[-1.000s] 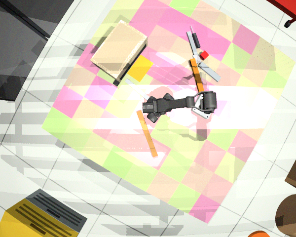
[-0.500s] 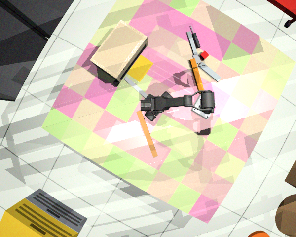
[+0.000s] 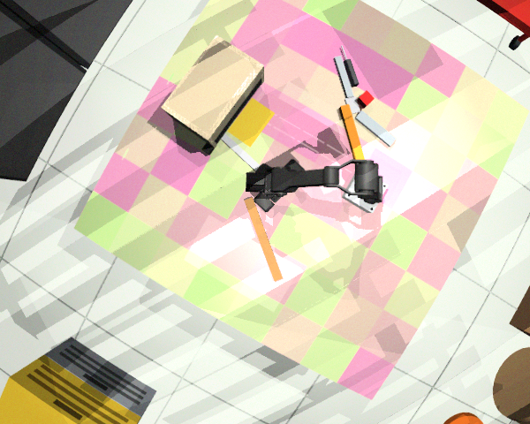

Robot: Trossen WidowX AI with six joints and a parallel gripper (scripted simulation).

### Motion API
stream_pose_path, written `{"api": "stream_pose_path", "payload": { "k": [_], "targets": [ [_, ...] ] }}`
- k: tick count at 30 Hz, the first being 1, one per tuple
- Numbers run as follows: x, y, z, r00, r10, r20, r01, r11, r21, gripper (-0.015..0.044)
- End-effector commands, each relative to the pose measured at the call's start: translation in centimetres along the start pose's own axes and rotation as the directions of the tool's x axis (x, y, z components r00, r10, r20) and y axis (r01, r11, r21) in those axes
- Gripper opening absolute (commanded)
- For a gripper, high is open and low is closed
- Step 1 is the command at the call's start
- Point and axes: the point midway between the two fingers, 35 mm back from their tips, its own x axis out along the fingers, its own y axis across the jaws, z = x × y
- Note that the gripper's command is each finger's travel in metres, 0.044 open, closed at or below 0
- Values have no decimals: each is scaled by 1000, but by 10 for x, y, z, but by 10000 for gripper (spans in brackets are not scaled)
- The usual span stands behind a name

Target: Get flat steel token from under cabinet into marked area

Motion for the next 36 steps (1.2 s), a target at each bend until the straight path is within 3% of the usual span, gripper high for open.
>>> {"api": "stream_pose_path", "payload": {
  "k": [1, 36],
  "targets": [
    [0, 0, 9, 1000, 1, 4, -1, 1000, 3, 0],
    [-1, 0, 55, 1000, 1, 8, -1, 1000, 6, 0]
  ]
}}
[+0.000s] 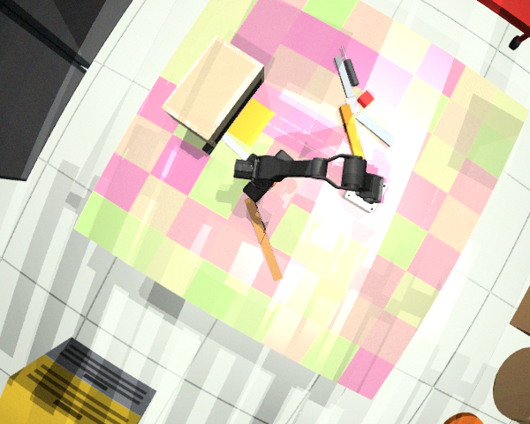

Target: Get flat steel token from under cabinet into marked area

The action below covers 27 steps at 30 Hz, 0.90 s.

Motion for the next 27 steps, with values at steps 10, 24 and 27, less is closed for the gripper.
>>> {"api": "stream_pose_path", "payload": {
  "k": [10, 24, 27],
  "targets": [
    [-1, 0, 19, 1000, 1, 6, -1, 1000, 1, 0],
    [-1, 0, 35, 1000, 1, 7, -1, 1000, 1, 0],
    [-1, 0, 39, 1000, 1, 8, -1, 1000, 1, 0]
  ]
}}
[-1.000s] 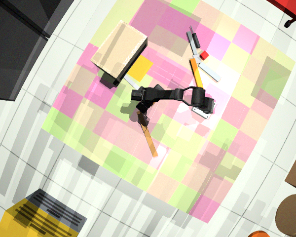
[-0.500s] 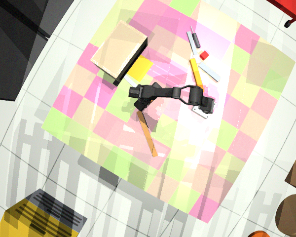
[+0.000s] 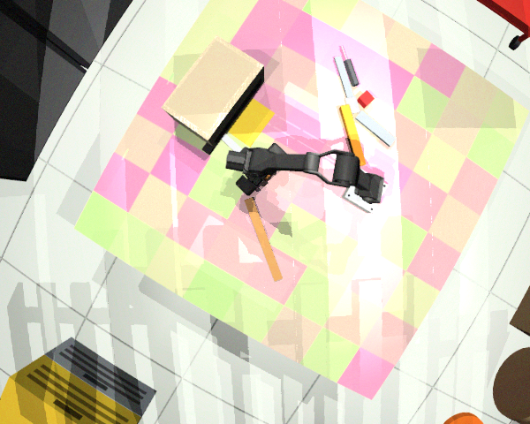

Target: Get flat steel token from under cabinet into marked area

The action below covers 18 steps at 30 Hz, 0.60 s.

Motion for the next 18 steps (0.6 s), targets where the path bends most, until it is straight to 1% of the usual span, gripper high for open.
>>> {"api": "stream_pose_path", "payload": {
  "k": [1, 18],
  "targets": [
    [0, -1, 8, 1000, 1, 6, -1, 1000, 1, 0],
    [-1, -1, 27, 1000, 1, 7, -1, 1000, 1, 0]
  ]
}}
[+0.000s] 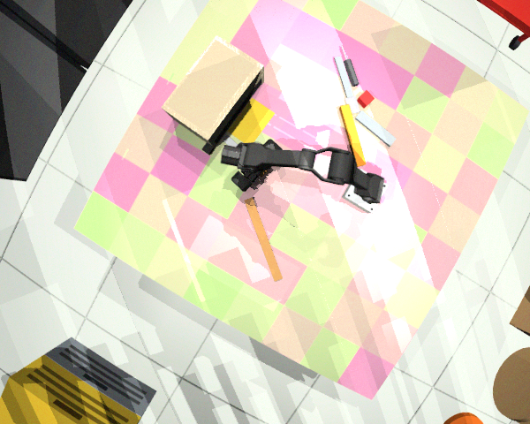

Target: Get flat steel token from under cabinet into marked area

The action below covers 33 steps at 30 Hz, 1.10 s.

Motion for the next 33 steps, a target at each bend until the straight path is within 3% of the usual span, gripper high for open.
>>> {"api": "stream_pose_path", "payload": {
  "k": [1, 33],
  "targets": [
    [0, -1, 8, 1000, 1, 6, -1, 1000, 1, 0],
    [-1, -3, 40, 1000, 0, 9, 0, 1000, 1, 0]
  ]
}}
